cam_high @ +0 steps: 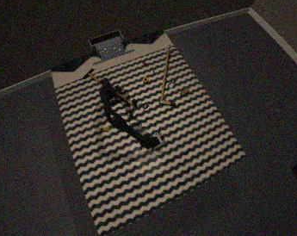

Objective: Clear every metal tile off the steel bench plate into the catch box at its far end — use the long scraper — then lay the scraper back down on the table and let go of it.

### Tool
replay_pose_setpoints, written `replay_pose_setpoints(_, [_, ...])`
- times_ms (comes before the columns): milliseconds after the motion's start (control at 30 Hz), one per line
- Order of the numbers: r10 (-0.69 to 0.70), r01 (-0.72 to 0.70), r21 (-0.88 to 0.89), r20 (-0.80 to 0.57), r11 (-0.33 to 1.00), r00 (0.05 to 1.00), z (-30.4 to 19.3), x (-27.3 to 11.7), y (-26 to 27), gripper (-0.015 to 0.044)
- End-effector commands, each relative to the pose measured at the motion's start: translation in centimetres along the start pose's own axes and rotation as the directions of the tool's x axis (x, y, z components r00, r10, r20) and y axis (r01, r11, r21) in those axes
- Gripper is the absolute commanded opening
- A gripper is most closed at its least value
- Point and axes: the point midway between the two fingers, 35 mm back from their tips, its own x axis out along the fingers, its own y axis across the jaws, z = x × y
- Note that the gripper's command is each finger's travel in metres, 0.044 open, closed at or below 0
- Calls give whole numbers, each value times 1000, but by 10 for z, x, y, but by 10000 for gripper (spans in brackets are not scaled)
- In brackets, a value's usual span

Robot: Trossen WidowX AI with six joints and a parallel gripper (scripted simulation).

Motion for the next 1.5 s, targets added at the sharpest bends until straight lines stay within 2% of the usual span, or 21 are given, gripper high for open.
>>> replay_pose_setpoints(0, [-8,8,-1,-9,1000,1000,-4,0,2,0])
replay_pose_setpoints(467, [-6,6,-1,-8,1000,1000,-10,26,2,0])
replay_pose_setpoints(1467, [-10,10,14,-4,1000,1000,-3,28,-24,0])
